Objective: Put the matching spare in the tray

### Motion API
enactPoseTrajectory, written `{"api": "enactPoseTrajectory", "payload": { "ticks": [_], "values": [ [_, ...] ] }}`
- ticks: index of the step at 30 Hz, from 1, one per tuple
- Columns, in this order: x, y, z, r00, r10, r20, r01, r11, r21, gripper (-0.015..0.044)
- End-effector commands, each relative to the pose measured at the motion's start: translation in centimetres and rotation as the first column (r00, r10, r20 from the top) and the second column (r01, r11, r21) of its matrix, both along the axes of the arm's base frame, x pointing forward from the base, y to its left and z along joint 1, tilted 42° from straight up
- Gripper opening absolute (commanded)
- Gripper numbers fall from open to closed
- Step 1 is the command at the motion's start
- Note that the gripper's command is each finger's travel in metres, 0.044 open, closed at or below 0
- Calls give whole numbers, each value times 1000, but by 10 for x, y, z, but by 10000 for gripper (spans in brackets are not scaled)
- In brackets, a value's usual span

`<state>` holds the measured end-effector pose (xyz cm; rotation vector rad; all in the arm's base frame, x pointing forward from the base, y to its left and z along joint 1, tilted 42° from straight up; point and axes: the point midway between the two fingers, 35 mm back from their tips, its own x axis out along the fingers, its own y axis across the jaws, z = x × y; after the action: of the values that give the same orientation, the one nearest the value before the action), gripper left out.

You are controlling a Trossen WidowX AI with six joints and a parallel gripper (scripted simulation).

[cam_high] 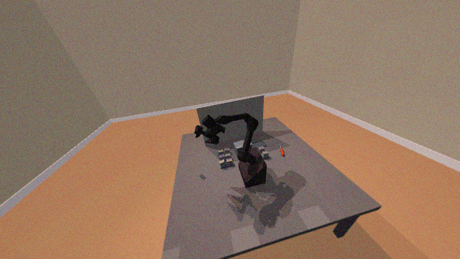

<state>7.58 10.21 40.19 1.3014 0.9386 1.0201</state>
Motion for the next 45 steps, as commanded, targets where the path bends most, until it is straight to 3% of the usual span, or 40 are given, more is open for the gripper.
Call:
{"api": "enactPoseTrajectory", "payload": {
  "ticks": [1,7,10,18,25,30,38,45],
  "values": [
    [0,0,0,1000,0,0,0,1000,0,426],
    [0,0,0,1000,-2,5,2,1000,-3,440],
    [-6,7,0,997,-26,74,30,998,-55,440],
    [-12,61,-15,912,-50,407,222,895,-388,440],
    [24,103,-47,854,80,515,336,671,-662,440],
    [66,121,-82,858,221,463,322,471,-821,440],
    [151,112,-144,898,376,229,161,203,-966,440],
    [220,68,-201,909,416,-17,-76,126,-989,440]
  ]
}}
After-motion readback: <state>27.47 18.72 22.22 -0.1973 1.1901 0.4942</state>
